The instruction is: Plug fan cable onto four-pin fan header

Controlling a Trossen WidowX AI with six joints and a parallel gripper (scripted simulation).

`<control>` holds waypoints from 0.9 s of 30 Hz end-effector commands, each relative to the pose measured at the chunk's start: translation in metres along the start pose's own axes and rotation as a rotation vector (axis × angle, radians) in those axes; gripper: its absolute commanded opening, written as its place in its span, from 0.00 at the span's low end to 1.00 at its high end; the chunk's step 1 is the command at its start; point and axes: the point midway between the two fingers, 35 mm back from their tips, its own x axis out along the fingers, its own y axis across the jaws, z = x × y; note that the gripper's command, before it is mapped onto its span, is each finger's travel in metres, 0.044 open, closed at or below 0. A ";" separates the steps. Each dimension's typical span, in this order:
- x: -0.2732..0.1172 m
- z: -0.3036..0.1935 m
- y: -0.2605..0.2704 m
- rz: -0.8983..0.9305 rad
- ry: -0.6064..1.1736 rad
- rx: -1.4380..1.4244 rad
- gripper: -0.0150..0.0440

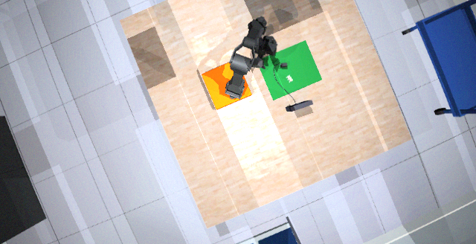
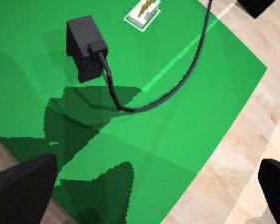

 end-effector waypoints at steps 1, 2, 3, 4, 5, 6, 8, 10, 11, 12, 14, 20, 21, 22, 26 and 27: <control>-0.003 0.004 0.001 0.010 0.104 -0.020 1.00; -0.004 0.005 0.001 0.013 0.130 -0.025 1.00; -0.005 0.006 0.001 0.017 0.155 -0.031 1.00; -0.005 0.007 0.001 0.023 0.180 -0.036 1.00; -0.006 0.008 0.001 0.029 0.205 -0.041 1.00; -0.007 0.009 0.001 0.036 0.229 -0.046 1.00; -0.009 0.012 0.001 0.052 0.277 -0.056 1.00; -0.011 0.015 0.002 0.072 0.323 -0.067 1.00; -0.013 0.016 0.002 0.084 0.345 -0.072 1.00; -0.014 0.018 0.002 0.096 0.367 -0.077 1.00; -0.017 0.021 0.002 0.123 0.410 -0.086 1.00; -0.027 0.032 0.004 0.222 0.523 -0.115 1.00; -0.029 0.035 0.004 0.242 0.539 -0.119 1.00; -0.031 0.037 0.004 0.261 0.555 -0.124 1.00; -0.037 0.045 0.004 0.331 0.602 -0.138 1.00; -0.038 0.045 0.004 0.335 0.605 -0.139 1.00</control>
